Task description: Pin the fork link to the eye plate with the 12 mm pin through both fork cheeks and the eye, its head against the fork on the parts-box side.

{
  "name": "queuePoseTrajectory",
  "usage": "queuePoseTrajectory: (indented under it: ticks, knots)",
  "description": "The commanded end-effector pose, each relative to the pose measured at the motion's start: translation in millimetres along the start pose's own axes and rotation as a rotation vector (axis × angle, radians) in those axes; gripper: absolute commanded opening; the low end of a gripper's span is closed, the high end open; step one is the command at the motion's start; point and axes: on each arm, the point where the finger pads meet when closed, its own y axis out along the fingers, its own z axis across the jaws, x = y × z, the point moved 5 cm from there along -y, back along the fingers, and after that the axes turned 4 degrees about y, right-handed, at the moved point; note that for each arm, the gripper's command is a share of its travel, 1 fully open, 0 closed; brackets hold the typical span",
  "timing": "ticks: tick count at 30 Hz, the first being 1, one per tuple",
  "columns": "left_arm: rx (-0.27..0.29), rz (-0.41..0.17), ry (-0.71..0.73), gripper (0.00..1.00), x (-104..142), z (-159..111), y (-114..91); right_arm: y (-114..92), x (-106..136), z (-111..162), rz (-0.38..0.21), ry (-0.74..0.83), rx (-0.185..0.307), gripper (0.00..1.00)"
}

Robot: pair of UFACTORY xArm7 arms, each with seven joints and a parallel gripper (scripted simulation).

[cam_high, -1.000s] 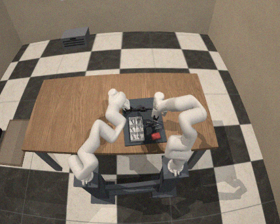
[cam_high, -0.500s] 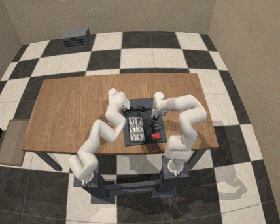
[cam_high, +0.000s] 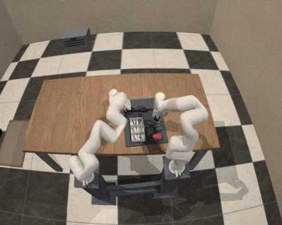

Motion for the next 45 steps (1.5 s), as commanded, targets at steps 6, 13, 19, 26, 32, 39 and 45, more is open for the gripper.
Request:
queuePoseTrajectory:
  ticks: [6, 13, 19, 26, 32, 39, 45]
  knots:
    - [0.004, -0.002, 0.002, 0.00, 1.5, 1.2, -2.0, -1.5, 1.1, -0.9, -0.003, 0.000, -0.003, 0.26]
    - [0.004, -0.002, 0.002, 0.00, 1.5, 1.2, -2.0, -1.5, 1.1, -0.9, -0.003, 0.000, -0.003, 0.26]
    - [0.004, -0.002, 0.002, 0.00, 1.5, 1.2, -2.0, -1.5, 1.1, -0.9, -0.003, 0.000, -0.003, 0.26]
    - [0.004, -0.002, 0.002, 0.00, 1.5, 1.2, -2.0, -0.4, 1.1, -0.9, -0.003, 0.000, -0.003, 0.26]
    - [0.004, -0.002, 0.002, 0.00, 1.5, 1.2, -2.0, 2.2, 1.2, -0.9, -0.003, 0.001, -0.003, 0.26]
    - [0.004, -0.002, 0.002, 0.00, 1.5, 1.2, -2.0, 8.4, 1.5, -0.8, -0.003, 0.001, -0.003, 0.26]
    - [0.004, -0.002, 0.002, 0.00, 1.5, 1.2, -2.0, 13.0, 1.7, -0.8, -0.003, 0.001, -0.003, 0.26]
